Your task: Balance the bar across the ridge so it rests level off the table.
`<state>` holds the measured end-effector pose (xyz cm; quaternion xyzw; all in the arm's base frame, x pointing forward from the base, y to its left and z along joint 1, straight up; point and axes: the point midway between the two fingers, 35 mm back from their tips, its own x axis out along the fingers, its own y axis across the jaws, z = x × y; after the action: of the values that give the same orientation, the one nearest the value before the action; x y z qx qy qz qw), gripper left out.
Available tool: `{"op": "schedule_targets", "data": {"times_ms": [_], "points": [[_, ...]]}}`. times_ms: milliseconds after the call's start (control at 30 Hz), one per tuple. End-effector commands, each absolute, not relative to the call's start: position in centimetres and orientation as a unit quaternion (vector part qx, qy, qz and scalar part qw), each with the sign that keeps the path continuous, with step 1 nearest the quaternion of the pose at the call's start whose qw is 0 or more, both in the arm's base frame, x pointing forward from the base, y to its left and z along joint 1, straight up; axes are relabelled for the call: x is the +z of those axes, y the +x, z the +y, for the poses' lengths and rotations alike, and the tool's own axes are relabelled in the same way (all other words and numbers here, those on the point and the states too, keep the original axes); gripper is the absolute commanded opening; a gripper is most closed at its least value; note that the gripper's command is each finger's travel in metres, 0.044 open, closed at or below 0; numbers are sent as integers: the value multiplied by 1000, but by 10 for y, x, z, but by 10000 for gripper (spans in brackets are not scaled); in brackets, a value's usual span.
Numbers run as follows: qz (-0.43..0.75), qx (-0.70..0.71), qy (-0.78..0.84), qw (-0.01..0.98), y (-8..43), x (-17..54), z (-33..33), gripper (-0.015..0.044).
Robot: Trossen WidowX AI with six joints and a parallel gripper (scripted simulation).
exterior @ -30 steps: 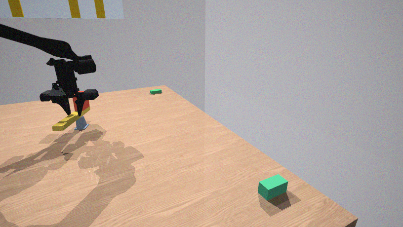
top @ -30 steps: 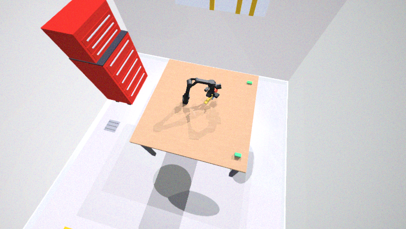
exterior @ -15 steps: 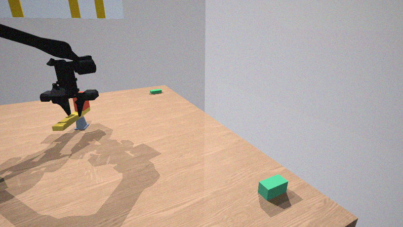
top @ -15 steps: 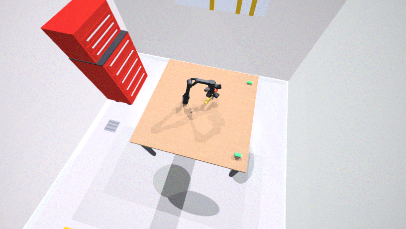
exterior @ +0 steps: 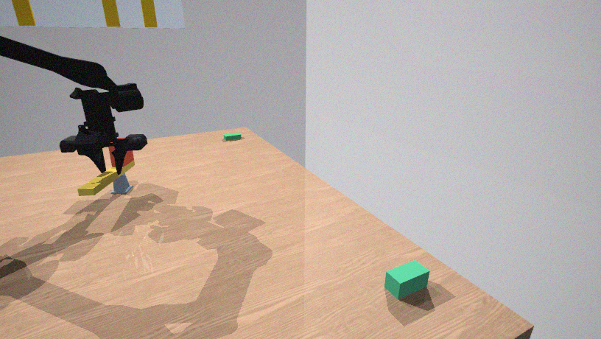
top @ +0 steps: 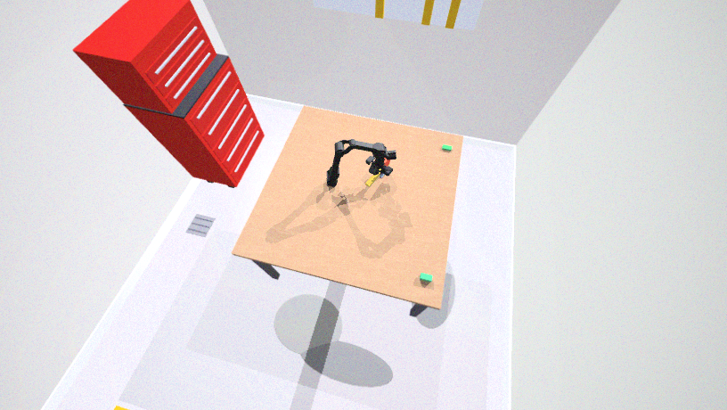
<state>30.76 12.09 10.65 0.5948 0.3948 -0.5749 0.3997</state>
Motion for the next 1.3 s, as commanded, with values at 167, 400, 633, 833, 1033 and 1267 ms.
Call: {"op": "schedule_targets", "data": {"times_ms": [167, 400, 633, 833, 1033, 1267], "points": [[394, -575, 596, 398, 308, 105, 121, 0], [394, -575, 596, 398, 308, 105, 121, 0], [394, -575, 596, 398, 308, 104, 121, 0], [394, -575, 596, 398, 308, 104, 121, 0], [394, -575, 596, 398, 308, 103, 121, 0], [394, -575, 596, 398, 308, 103, 121, 0]]}}
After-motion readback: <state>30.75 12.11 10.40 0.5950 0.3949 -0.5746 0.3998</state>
